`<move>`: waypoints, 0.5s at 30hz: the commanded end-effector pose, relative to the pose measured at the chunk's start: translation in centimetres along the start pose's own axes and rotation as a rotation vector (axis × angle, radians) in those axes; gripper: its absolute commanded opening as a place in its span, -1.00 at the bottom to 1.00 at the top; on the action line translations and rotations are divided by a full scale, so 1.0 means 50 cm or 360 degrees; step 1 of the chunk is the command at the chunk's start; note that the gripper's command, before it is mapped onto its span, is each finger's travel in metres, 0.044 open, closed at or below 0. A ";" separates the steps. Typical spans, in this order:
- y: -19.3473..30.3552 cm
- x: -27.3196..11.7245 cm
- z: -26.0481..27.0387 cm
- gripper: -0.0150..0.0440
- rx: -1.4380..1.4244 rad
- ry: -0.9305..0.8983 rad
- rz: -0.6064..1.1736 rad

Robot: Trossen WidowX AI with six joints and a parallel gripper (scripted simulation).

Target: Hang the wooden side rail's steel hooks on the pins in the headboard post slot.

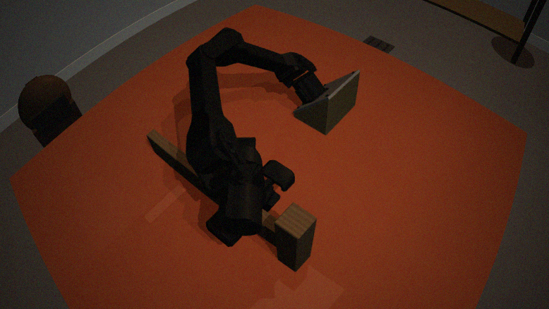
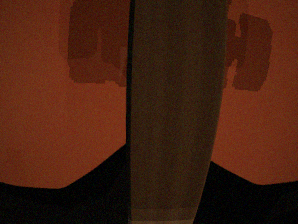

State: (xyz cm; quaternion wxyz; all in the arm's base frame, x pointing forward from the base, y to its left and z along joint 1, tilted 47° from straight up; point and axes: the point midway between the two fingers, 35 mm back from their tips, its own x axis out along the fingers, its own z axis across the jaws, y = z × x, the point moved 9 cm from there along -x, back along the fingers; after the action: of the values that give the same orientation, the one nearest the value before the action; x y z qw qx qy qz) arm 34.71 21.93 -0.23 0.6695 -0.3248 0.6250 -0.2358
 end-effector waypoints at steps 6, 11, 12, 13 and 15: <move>0.005 -0.003 -0.002 -0.49 -0.0003 -0.0013 0.0008; 0.005 -0.001 -0.002 -0.49 -0.0003 -0.0013 0.0008; 0.005 -0.001 -0.002 -0.49 -0.0003 -0.0013 0.0008; 0.005 -0.001 -0.002 -0.49 -0.0003 -0.0013 0.0008; 0.005 0.000 -0.002 -0.49 -0.0003 -0.0013 0.0008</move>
State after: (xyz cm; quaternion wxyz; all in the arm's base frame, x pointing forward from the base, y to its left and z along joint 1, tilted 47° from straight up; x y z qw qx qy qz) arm 34.69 21.82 -0.40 0.6700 -0.3253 0.6242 -0.2360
